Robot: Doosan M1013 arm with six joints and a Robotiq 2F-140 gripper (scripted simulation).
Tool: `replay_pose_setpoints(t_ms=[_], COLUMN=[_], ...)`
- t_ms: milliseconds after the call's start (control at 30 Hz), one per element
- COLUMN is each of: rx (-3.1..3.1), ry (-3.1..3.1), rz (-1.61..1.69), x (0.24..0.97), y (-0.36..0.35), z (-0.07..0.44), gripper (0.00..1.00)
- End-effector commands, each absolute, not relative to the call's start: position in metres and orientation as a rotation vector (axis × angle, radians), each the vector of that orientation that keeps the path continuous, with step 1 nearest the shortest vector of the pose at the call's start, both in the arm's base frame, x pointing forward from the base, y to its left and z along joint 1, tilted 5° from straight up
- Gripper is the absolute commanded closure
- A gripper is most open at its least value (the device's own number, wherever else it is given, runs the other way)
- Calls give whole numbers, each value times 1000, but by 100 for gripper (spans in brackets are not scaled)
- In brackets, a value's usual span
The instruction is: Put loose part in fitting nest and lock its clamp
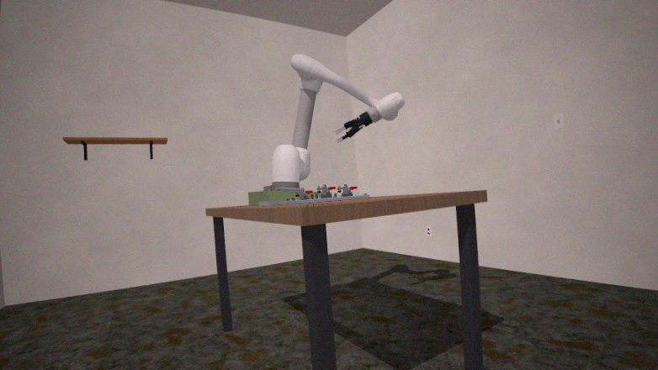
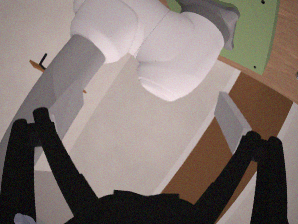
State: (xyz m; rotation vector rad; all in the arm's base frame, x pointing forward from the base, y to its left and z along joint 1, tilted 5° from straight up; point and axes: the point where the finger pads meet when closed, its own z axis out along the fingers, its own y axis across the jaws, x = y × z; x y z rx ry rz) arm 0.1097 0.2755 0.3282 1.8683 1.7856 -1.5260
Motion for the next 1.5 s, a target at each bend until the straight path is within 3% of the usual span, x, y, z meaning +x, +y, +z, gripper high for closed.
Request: replay_pose_setpoints(t_ms=[0, 667, 1467], rx=[1868, 1896, 2796], ry=[1786, 1780, 1265], rz=[-1526, -1513, -894], x=[110, 113, 242], y=[275, 274, 203], z=[328, 325, 218], gripper=[0, 0, 0])
